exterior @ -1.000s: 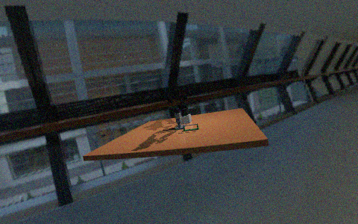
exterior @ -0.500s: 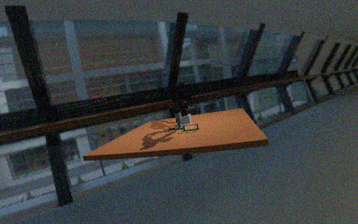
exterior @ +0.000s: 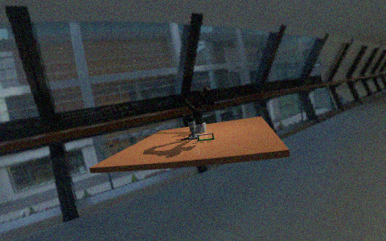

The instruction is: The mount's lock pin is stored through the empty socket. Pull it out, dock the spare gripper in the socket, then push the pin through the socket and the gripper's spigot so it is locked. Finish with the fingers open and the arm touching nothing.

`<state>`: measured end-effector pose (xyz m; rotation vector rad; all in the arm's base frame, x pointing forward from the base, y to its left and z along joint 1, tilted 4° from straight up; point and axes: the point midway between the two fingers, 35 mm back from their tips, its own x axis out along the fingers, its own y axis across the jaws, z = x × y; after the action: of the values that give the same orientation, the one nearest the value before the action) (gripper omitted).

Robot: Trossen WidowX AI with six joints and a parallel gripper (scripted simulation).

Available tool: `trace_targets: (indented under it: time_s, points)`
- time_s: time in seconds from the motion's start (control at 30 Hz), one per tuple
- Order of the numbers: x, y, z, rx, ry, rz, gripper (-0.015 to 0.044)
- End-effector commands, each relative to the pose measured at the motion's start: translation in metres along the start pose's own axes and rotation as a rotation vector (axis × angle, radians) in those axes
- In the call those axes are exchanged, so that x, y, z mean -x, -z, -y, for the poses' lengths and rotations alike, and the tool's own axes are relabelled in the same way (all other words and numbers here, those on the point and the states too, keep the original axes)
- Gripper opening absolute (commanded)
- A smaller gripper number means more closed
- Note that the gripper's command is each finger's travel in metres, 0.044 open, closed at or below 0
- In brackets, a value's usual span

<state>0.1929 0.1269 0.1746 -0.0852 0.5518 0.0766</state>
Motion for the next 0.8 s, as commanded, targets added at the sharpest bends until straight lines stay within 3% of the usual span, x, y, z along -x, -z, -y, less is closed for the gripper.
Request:
trace_targets:
  time_s: [0.0, 0.4, 0.77]
  points:
    - [0.001, -0.004, -0.005, 0.043, 0.018, -0.005, 0.0180]
    - [-0.063, -0.054, -0.025, 0.759, 0.059, -0.430, 0.0180]
    - [-0.159, -0.057, -0.016, 1.232, -0.229, -0.848, 0.0180]
